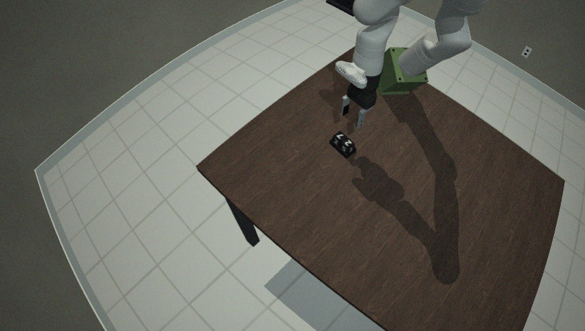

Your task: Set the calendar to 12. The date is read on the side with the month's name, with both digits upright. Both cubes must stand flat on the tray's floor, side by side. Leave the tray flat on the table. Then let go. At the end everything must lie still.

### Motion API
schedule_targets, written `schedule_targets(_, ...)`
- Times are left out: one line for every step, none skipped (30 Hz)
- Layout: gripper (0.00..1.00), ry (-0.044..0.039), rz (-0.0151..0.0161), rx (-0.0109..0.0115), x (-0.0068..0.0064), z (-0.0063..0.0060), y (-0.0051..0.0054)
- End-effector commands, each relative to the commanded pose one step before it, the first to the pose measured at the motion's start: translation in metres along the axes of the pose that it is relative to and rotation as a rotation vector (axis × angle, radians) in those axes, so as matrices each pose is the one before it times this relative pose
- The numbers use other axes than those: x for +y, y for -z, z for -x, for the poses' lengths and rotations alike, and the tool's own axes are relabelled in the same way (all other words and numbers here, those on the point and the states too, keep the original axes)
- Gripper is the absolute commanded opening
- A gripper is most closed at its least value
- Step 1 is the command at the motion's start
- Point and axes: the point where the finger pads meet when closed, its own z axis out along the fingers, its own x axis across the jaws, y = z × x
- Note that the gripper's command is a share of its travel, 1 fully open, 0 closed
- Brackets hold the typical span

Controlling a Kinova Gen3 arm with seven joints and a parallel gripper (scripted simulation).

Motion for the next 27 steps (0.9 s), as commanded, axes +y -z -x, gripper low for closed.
schedule_targets(1.0, -0.00001, 0.00063, 0.00098, 0.00079, 0.00087, 0.00006)
schedule_targets(1.0, 0.0, 0.0, 0.0, 0.0, 0.0, 0.0)
schedule_targets(1.0, -0.00103, 0.00081, 0.00049, 0.00061, 0.0004, -0.00017)
schedule_targets(1.0, -0.0004, 0.00031, 0.00019, 0.00024, 0.00015, -0.00007)
schedule_targets(1.0, -0.00006, 0.00005, 0.00003, 0.00004, 0.00002, -0.00001)
schedule_targets(1.0, 0.0, 0.0, 0.0, 0.0, 0.0, 0.0)
schedule_targets(1.0, 0.0, 0.0, 0.0, 0.0, 0.0, 0.0)
schedule_targets(1.0, 0.0, 0.0, 0.0, 0.0, 0.0, 0.0)
schedule_targets(1.0, 0.0, 0.0, 0.0, 0.0, 0.0, 0.0)
schedule_targets(1.0, 0.0, 0.0, 0.0, 0.0, 0.0, 0.0)
schedule_targets(1.0, 0.0, 0.0, 0.0, 0.0, 0.0, 0.0)
schedule_targets(1.0, 0.0, 0.0, 0.0, 0.0, 0.0, 0.0)
schedule_targets(1.0, 0.0, 0.0, 0.0, 0.0, 0.0, 0.0)
schedule_targets(1.0, 0.0, 0.0, 0.0, 0.0, 0.0, 0.0)
schedule_targets(1.0, 0.0, 0.0, 0.0, 0.0, 0.0, 0.0)
schedule_targets(1.0, 0.0, 0.0, 0.0, 0.0, 0.0, 0.0)
schedule_targets(1.0, 0.0, 0.0, 0.0, 0.0, 0.0, 0.0)
schedule_targets(1.0, 0.00003, 0.0, 0.0, 0.0, 0.0, 0.0)
schedule_targets(1.0, 0.00017, 0.0, 0.0, 0.0, 0.0, -0.00001)
schedule_targets(1.0, 0.00046, 0.00001, 0.00001, -0.00001, 0.0, -0.00001)
schedule_targets(1.0, 0.00088, 0.00002, 0.00002, -0.00001, 0.0, -0.00003)
schedule_targets(1.0, 0.00141, 0.00003, 0.00003, -0.00002, 0.0, -0.00004)
schedule_targets(1.0, 0.00205, 0.00004, 0.00004, -0.00003, 0.0, -0.00006)
schedule_targets(1.0, 0.0028, 0.00005, 0.00006, -0.00004, 0.0, -0.00008)
schedule_targets(1.0, 0.00363, 0.00007, 0.00007, -0.00005, 0.0, -0.00011)
schedule_targets(1.0, 0.00454, 0.00009, 0.00009, -0.00006, 0.0, -0.00014)
schedule_targets(1.0, 0.0, 0.0, 0.0, 0.0, 0.0, 0.0)
